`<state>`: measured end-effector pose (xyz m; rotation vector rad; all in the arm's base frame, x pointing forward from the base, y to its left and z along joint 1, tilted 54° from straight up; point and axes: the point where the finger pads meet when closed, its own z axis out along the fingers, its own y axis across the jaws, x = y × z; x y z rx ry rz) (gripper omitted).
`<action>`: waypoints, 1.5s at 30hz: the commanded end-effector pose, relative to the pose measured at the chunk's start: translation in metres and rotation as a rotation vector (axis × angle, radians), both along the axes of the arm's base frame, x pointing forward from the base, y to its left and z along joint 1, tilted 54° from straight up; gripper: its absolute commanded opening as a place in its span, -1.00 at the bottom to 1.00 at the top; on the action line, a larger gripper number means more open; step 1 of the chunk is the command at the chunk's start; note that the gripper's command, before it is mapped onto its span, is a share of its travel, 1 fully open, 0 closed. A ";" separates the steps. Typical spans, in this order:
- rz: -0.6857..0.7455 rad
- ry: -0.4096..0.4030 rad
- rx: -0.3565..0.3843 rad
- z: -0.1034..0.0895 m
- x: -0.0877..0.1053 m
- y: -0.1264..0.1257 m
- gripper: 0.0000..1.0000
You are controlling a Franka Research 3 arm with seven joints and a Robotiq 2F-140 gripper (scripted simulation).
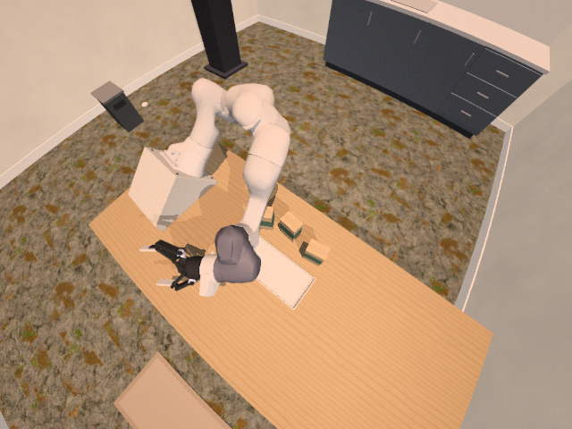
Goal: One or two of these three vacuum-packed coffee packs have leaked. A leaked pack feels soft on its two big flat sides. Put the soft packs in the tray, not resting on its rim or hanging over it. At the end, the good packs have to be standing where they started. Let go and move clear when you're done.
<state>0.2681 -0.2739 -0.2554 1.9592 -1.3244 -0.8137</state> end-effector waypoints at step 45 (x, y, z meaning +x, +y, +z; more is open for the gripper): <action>0.077 -0.349 0.057 0.252 0.235 0.057 1.00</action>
